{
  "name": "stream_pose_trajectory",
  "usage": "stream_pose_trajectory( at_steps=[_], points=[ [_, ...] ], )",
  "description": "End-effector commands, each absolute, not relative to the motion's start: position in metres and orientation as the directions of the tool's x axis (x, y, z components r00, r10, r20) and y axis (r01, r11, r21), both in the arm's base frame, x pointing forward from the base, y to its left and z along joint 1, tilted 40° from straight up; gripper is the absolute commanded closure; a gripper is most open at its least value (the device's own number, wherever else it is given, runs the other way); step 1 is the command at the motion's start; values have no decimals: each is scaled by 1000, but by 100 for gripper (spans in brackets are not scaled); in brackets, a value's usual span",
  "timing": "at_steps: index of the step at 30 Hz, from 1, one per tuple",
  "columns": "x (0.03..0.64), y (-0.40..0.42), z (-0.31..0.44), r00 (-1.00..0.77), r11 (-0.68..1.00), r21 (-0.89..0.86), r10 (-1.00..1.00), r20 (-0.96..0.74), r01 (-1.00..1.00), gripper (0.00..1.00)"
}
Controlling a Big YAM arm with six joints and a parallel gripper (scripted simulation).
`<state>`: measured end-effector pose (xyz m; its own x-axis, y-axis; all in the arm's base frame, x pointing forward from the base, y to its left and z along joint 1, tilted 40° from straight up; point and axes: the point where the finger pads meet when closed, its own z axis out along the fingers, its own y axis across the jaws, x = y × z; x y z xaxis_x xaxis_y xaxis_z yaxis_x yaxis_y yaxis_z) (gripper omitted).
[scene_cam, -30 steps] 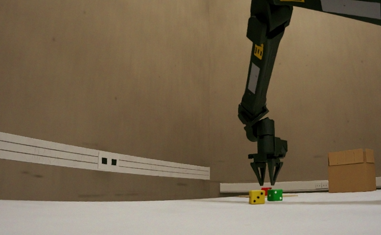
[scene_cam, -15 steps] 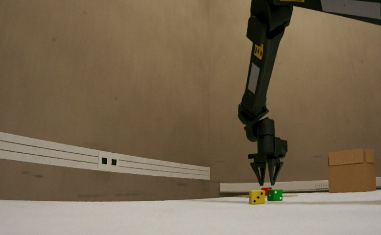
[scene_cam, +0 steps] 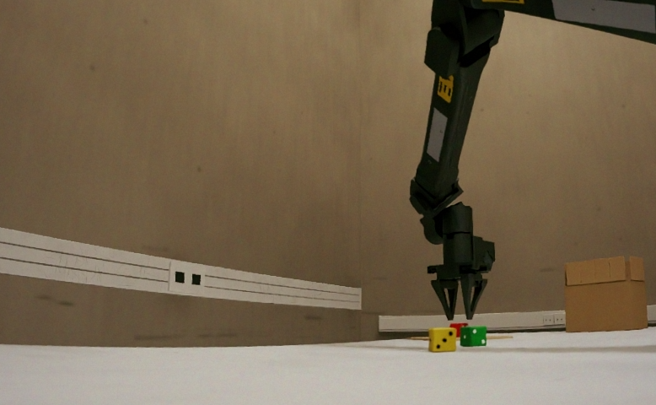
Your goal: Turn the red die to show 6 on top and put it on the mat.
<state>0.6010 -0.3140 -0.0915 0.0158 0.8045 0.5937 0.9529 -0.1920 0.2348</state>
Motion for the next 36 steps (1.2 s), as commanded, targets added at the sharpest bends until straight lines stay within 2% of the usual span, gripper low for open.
stream_pose_trajectory(
  at_steps=[1, 25, 30, 31, 36],
  points=[
    [623, -321, -61, -6, -188, 281, 822, 569, 941, 61],
    [615, -291, -116, 15, -189, 229, 801, 598, 955, 61],
    [613, -295, -119, 24, -199, 229, 801, 598, 953, 61],
    [616, -312, -96, 21, -211, 263, 814, 580, 941, 61],
    [619, -296, -107, 15, -197, 245, 808, 589, 949, 61]
  ],
)
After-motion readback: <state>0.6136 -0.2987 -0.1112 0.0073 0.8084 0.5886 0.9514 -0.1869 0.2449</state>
